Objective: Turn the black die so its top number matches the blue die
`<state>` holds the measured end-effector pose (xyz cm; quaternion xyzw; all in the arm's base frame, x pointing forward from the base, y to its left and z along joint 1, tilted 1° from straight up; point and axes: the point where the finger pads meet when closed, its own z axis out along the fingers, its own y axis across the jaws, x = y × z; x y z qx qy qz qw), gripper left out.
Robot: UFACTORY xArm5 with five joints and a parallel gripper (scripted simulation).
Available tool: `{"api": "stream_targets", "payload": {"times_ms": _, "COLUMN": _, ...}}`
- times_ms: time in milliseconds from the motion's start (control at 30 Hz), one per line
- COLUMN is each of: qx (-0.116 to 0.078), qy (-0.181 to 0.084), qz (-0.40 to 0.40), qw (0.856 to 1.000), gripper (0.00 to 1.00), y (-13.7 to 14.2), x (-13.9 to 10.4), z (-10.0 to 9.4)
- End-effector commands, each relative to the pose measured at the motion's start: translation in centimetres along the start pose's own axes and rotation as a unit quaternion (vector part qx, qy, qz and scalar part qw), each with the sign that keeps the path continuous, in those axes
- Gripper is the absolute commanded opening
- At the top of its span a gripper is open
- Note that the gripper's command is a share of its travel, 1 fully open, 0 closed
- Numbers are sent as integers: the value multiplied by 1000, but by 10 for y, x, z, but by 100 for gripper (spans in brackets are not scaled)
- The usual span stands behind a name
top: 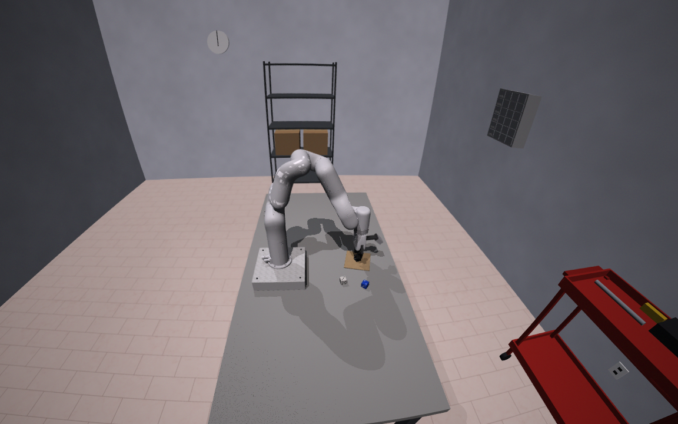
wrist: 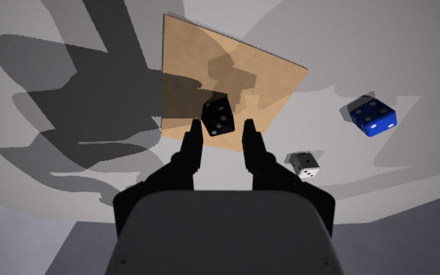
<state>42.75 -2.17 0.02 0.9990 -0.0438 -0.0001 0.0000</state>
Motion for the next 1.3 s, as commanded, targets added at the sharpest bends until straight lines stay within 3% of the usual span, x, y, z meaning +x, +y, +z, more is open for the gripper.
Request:
{"api": "stream_targets", "payload": {"times_ms": 0, "qx": 0, "qy": 2, "qz": 0, "qw": 1000, "gripper": 47, "y": 0, "x": 1, "z": -1}}
{"api": "stream_targets", "payload": {"times_ms": 533, "qx": 0, "qy": 2, "qz": 0, "qw": 1000, "gripper": 47, "y": 0, "x": 1, "z": 8}}
{"api": "stream_targets", "payload": {"times_ms": 967, "qx": 0, "qy": 2, "qz": 0, "qw": 1000, "gripper": 47, "y": -1, "x": 1, "z": 31}}
{"api": "stream_targets", "payload": {"times_ms": 1267, "qx": 0, "qy": 2, "qz": 0, "qw": 1000, "gripper": 47, "y": -1, "x": 1, "z": 33}}
